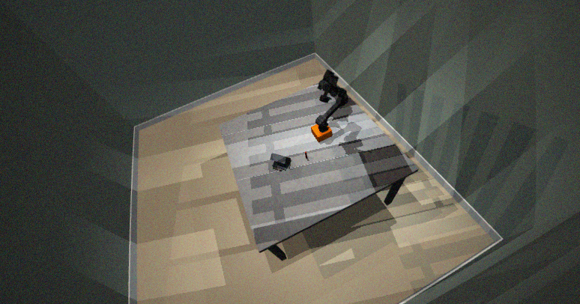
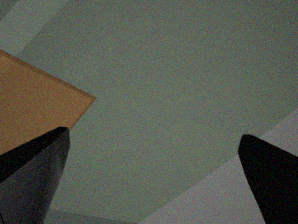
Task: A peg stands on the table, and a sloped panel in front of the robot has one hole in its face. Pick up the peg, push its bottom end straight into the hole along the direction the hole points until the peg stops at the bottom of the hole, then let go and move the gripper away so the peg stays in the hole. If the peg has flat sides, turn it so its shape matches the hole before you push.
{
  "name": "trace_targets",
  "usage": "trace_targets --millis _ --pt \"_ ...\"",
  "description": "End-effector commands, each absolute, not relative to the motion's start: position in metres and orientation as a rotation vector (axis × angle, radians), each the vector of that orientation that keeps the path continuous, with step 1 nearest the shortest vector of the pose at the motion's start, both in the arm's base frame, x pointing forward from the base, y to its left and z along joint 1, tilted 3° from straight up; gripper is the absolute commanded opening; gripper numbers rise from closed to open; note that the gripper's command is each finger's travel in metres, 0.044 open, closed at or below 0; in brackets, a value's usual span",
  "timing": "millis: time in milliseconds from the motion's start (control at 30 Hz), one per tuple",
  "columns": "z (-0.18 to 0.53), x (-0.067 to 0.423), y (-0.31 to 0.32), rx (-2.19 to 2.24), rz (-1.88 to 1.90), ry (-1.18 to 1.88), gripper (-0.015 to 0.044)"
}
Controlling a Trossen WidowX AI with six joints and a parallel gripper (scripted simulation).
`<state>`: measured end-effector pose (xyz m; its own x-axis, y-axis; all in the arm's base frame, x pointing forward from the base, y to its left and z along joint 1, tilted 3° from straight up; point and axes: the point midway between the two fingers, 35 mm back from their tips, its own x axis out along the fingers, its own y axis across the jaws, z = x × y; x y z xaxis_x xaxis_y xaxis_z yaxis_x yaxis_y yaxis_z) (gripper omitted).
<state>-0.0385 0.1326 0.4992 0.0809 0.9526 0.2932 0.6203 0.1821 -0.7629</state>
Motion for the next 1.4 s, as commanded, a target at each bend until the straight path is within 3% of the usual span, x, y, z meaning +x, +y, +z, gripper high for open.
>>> trace_targets --millis 0,667,1367 --pt "0.499 -0.037 0.133 -1.522 0.508 -1.623 0.0426" --pt "0.482 0.084 0.151 -1.082 0.861 -1.023 0.0440" --pt "0.405 0.192 0.177 -0.645 1.037 -0.302 0.0440"
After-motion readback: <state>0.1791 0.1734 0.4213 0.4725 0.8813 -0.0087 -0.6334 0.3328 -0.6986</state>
